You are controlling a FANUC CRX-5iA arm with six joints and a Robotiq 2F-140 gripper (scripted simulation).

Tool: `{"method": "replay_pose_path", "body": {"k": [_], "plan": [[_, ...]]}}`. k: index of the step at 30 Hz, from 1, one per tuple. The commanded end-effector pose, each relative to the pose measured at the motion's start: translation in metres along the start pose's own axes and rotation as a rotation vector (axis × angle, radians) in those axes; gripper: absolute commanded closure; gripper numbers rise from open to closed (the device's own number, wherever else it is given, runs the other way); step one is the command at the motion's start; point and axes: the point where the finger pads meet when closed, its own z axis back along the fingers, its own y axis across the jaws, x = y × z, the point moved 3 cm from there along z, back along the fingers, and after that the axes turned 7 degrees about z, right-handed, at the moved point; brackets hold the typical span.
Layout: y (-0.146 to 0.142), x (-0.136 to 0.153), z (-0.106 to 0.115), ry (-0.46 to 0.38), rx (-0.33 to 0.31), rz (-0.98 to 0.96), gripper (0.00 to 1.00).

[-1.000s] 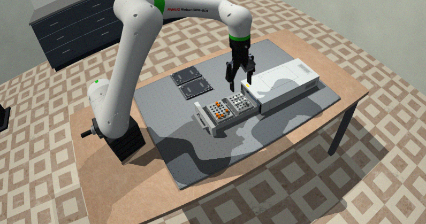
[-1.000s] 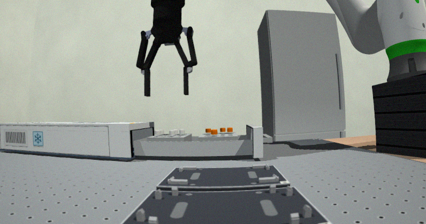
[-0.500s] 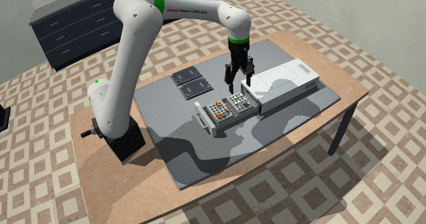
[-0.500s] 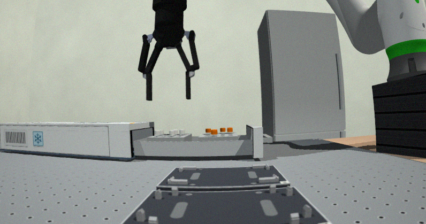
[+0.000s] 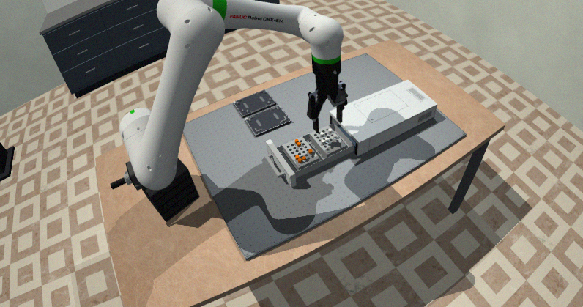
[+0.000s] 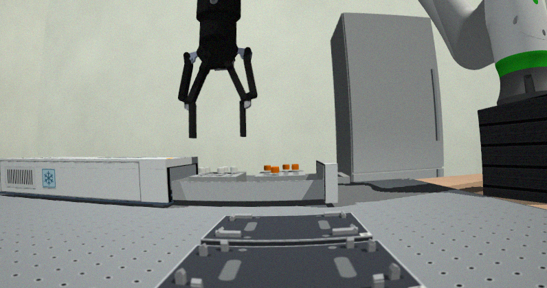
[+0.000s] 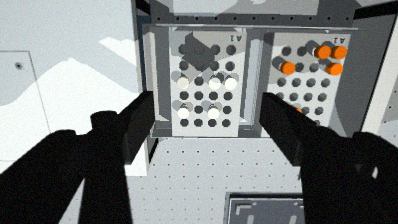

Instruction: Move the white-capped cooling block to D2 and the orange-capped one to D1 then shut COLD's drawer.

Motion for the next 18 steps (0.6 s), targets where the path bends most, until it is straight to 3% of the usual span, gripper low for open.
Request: {"method": "replay_pose_path", "body": {"k": [1, 18], "plan": [[0.000, 0.000, -0.003, 0.001, -0.002, 0.000, 0.34], [0.001, 0.000, -0.023, 0.001, -0.002, 0.000, 0.34]]}}
